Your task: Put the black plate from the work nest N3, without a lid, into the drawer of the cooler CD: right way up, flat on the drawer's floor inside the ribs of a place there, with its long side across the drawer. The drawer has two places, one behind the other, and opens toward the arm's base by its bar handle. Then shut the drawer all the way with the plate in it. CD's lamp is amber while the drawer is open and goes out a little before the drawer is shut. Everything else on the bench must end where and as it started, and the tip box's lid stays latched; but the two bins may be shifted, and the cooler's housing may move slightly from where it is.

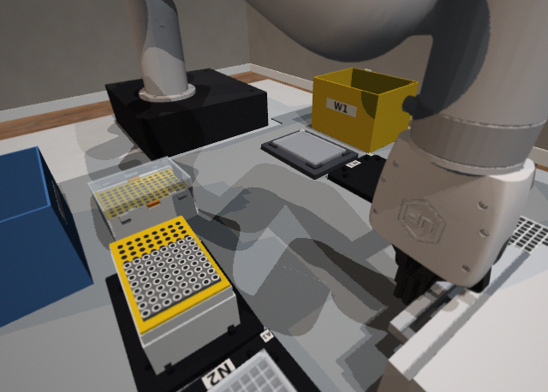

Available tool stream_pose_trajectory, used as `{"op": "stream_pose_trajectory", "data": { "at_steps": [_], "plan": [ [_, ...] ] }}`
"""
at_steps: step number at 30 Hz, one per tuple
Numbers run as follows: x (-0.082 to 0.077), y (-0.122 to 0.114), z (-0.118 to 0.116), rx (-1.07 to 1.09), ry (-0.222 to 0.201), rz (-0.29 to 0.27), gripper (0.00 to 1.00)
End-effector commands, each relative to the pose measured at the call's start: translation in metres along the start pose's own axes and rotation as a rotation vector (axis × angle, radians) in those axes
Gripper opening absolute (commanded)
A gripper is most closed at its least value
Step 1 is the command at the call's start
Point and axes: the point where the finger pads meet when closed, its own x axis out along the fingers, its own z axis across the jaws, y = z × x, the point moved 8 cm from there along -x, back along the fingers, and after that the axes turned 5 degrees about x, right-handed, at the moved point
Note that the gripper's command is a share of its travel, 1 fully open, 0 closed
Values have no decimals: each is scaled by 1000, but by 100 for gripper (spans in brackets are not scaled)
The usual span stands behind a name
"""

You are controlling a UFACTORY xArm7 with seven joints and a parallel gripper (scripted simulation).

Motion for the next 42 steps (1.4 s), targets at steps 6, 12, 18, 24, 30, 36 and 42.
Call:
{"op": "stream_pose_trajectory", "data": {
  "at_steps": [6,12,18,24,30,36,42],
  "plan": [
    [-5,-1,-1,4,-21,7,0],
    [-4,-1,-11,4,-21,7,0],
    [-4,-2,-20,3,-21,7,0],
    [-4,-3,-28,3,-21,7,0],
    [-4,-4,-38,3,-21,7,0],
    [-4,-4,-45,3,-21,7,0],
    [-3,-5,-55,3,-21,7,0]
  ]
}}
